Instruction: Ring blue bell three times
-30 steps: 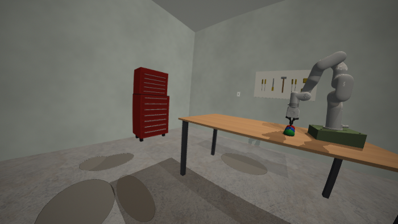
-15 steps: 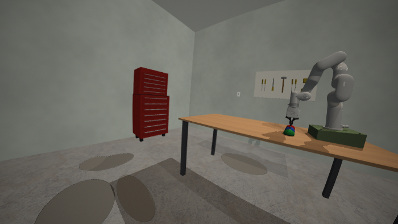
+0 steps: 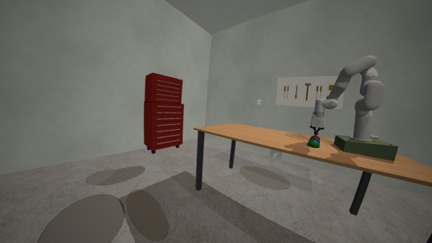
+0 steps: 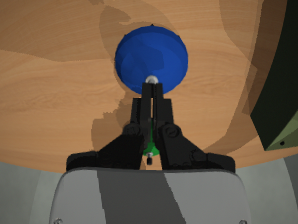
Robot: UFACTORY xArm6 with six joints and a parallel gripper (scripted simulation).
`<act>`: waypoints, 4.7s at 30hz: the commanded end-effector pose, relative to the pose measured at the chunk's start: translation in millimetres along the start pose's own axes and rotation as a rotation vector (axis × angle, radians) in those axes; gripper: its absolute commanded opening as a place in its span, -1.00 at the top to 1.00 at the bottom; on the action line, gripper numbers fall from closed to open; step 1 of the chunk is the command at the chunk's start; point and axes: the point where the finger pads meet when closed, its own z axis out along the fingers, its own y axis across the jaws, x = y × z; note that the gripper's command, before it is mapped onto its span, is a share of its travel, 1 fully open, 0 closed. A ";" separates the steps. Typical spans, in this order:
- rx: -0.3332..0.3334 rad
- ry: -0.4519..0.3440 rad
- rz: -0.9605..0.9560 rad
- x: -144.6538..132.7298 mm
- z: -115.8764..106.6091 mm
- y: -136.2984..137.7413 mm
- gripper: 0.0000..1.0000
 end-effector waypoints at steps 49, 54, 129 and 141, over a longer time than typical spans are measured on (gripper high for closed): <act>0.003 0.000 0.000 -0.3 -3.9 -1.3 1.00; 0.003 0.000 0.000 -0.3 1.7 -1.3 1.00; 0.003 0.000 0.000 -0.3 6.5 -1.4 1.00; 0.003 0.000 0.000 -0.3 4.4 -1.4 1.00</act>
